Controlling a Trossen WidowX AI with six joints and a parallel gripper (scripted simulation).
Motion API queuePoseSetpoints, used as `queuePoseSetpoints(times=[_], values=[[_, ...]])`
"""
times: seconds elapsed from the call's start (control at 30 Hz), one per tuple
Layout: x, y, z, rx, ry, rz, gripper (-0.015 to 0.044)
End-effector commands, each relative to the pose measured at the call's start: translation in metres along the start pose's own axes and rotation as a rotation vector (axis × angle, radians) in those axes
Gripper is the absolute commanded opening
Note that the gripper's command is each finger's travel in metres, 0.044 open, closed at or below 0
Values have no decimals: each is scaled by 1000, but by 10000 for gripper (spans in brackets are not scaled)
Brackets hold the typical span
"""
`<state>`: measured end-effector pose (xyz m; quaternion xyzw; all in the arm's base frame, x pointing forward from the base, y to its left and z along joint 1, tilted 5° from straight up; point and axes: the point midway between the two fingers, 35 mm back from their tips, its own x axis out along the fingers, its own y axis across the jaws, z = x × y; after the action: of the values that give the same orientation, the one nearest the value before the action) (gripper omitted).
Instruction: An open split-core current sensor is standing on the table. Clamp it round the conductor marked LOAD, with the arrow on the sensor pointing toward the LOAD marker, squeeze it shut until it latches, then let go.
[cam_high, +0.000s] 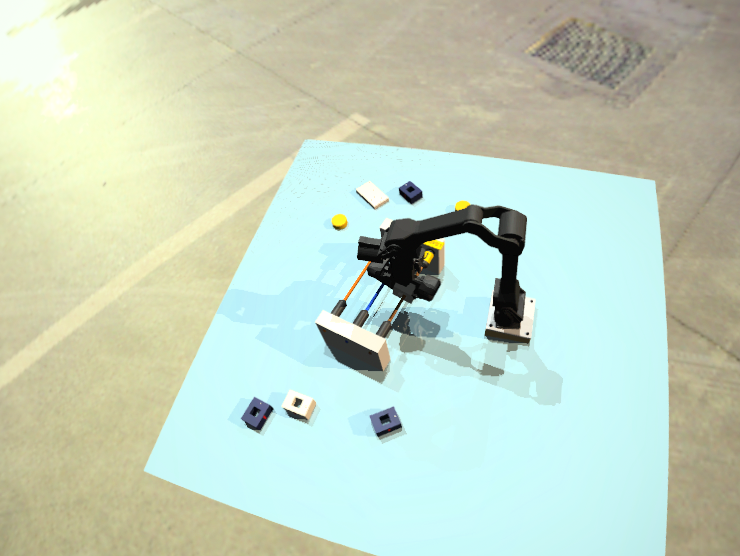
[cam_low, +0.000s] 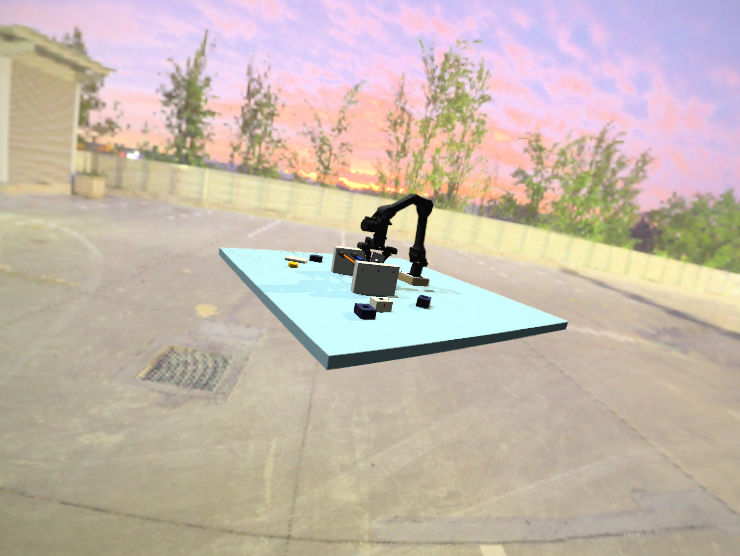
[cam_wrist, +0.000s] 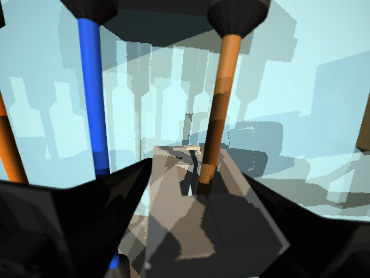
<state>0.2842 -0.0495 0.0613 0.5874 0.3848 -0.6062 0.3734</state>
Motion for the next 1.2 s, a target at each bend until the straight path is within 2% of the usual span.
queuePoseSetpoints(times=[0.0,1.17], values=[[1,-1,1,2,-2,-1,0],[2,-9,0,-1,2,-7,0]])
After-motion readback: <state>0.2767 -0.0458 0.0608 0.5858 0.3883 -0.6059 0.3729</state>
